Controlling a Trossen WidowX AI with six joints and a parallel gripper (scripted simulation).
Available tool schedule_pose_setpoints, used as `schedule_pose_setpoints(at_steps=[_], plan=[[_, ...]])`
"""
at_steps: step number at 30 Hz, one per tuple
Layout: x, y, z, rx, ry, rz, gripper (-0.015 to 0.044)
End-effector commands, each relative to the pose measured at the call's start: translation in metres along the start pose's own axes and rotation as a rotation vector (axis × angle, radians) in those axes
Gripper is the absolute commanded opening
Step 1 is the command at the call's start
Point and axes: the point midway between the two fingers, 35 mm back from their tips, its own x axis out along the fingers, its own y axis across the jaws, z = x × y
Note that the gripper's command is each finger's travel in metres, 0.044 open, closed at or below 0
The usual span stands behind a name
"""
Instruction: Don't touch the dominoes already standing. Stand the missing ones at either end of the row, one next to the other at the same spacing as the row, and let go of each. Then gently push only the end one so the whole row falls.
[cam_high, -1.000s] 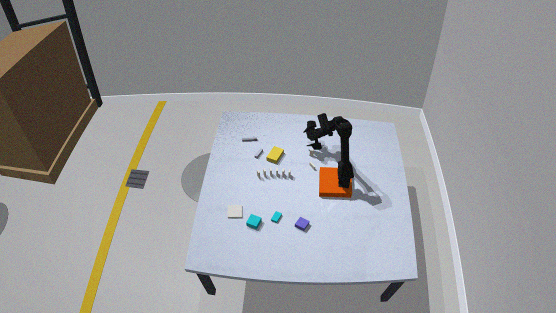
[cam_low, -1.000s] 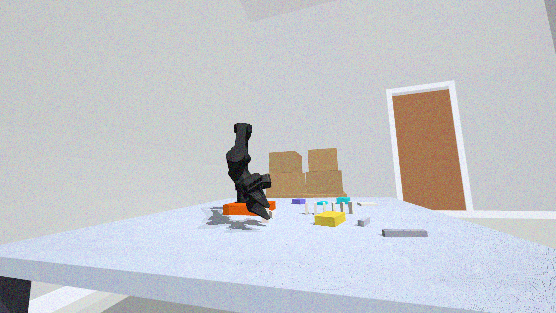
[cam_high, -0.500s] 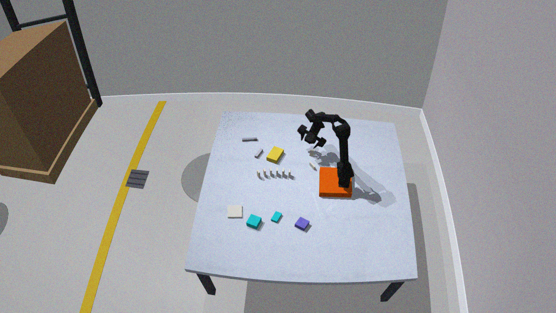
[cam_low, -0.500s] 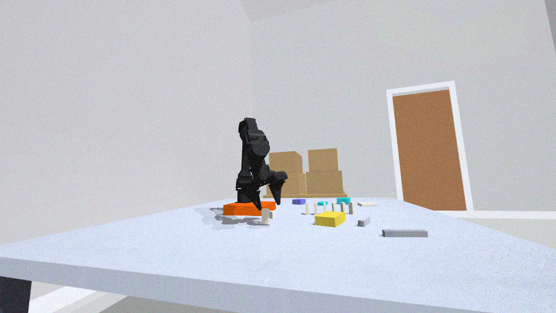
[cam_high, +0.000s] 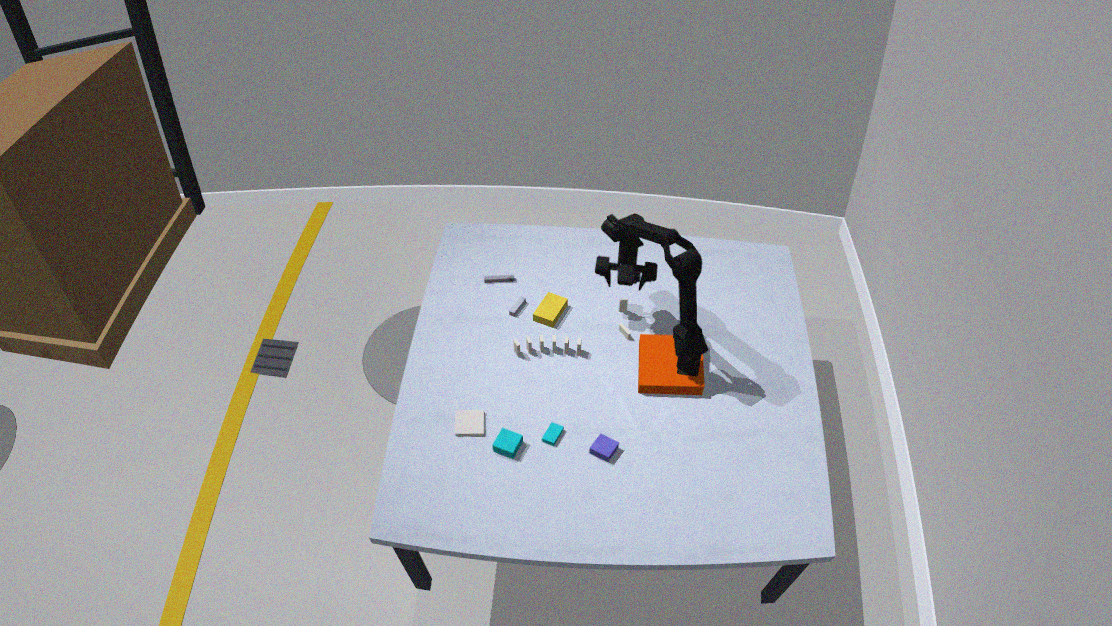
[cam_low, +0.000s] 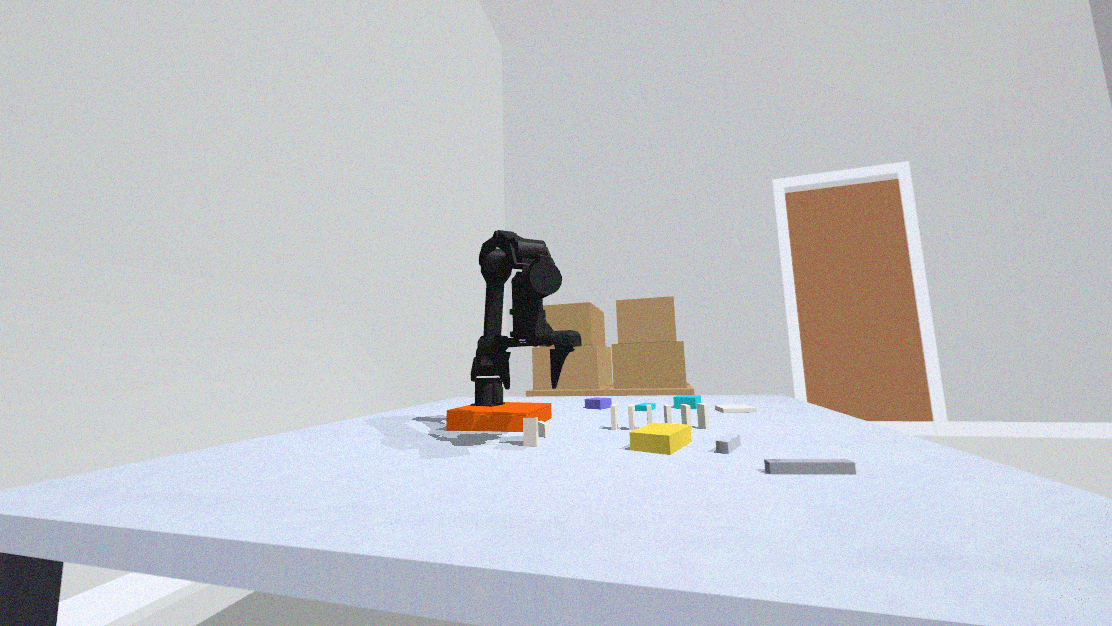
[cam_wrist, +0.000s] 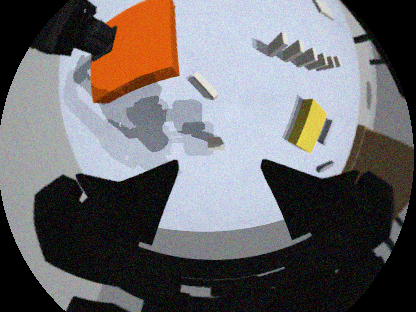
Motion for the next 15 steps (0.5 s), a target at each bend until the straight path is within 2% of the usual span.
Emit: schedule_pose_setpoints(at_steps=[1,6,15], plan=[[0.02,0.0,-0.001,-0.009,0.002,0.009,0.044],[0.06,0.002,0.0,-0.009,0.002,0.009,0.044],[0.069,0.002,0.001,-0.009,0.002,0.009,0.044]])
